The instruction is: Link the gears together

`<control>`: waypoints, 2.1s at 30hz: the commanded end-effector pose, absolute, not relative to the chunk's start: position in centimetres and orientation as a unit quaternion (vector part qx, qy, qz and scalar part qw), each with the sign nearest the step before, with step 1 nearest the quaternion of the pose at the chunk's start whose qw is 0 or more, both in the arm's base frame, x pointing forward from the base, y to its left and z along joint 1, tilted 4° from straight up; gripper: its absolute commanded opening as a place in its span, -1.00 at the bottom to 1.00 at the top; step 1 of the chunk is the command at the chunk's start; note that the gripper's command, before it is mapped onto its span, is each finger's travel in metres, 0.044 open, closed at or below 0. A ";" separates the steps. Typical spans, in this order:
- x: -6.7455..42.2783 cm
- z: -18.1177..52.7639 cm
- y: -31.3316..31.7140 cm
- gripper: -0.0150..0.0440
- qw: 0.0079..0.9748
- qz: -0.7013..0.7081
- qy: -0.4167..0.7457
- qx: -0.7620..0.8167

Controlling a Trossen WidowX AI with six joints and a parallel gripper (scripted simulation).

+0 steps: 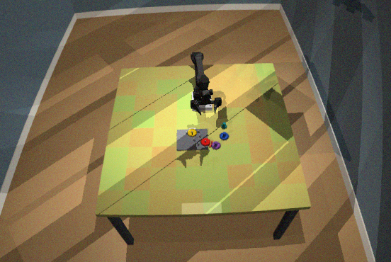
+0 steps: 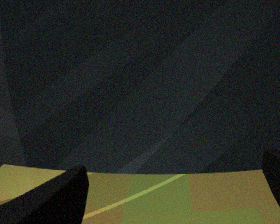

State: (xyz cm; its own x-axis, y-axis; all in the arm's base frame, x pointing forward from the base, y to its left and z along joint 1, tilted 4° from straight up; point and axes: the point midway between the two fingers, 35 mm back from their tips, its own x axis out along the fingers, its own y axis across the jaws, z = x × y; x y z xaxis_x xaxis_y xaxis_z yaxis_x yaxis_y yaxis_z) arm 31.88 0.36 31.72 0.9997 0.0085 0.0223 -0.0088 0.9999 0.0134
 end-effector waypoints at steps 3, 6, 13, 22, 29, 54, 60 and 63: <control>33.2 29.9 1.4 1.00 0.997 0.018 0.045 0.052; 35.1 25.9 3.8 1.00 0.976 0.029 0.163 0.139; 35.7 16.7 9.5 1.00 0.856 -0.043 0.431 0.282; 31.1 9.2 13.9 1.00 0.670 -0.254 0.625 0.310; 31.0 9.2 13.5 1.00 0.670 -0.254 0.625 0.310; 31.3 5.0 13.6 1.00 0.670 -0.254 0.625 0.310; 31.3 5.0 13.6 0.91 0.670 -0.254 0.625 0.310; 31.3 5.0 13.6 0.64 0.670 -0.254 0.625 0.310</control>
State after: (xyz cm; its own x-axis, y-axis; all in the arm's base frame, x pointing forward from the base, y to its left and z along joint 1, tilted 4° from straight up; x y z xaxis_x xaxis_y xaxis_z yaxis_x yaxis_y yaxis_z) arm 31.29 13.59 5.03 0.0896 0.0446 -0.9950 0.7242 0.6828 0.0958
